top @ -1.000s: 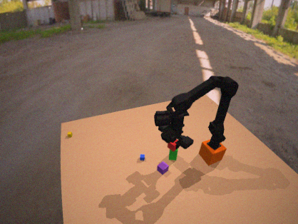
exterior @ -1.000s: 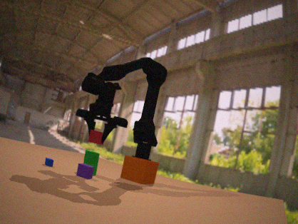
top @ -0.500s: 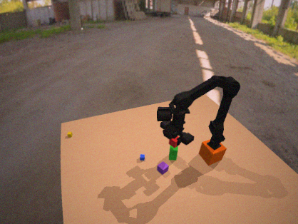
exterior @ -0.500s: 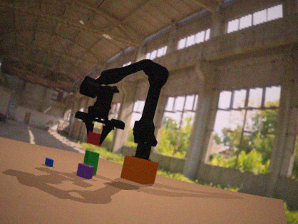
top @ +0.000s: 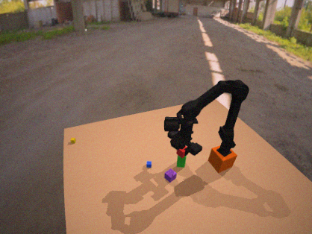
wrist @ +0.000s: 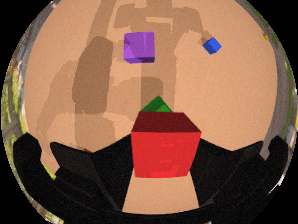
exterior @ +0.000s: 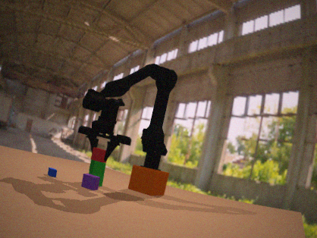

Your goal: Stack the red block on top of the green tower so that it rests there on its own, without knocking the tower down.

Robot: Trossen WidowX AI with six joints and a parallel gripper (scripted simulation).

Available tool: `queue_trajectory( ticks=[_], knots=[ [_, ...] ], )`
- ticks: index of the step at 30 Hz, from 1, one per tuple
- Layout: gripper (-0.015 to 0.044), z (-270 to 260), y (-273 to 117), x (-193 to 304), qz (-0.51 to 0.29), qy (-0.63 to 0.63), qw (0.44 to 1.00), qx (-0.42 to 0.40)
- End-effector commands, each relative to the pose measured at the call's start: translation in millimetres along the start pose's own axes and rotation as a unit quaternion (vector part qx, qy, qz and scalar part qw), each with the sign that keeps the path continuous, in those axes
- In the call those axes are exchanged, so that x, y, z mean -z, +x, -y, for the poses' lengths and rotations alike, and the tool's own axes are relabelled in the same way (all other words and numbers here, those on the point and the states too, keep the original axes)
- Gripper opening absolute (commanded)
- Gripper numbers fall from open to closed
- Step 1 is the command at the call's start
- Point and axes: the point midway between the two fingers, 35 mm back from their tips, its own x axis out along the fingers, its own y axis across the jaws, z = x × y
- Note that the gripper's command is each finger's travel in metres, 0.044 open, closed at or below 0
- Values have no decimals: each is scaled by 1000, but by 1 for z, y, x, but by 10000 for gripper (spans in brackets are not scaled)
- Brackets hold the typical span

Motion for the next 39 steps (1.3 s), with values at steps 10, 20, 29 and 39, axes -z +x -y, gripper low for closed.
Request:
queue_trajectory(
  ticks=[10, 20, 29, 39],
  knots=[
    [0, 1, 1, 0, -1, -3, 1000, 2],
    [79, 0, 1, 0, 0, 0, 1000, 0],
    [315, 0, 1, 0, 0, 0, 1000, 0],
    [440, 0, 1, 0, 0, 0, 1000, 0]
  ],
)
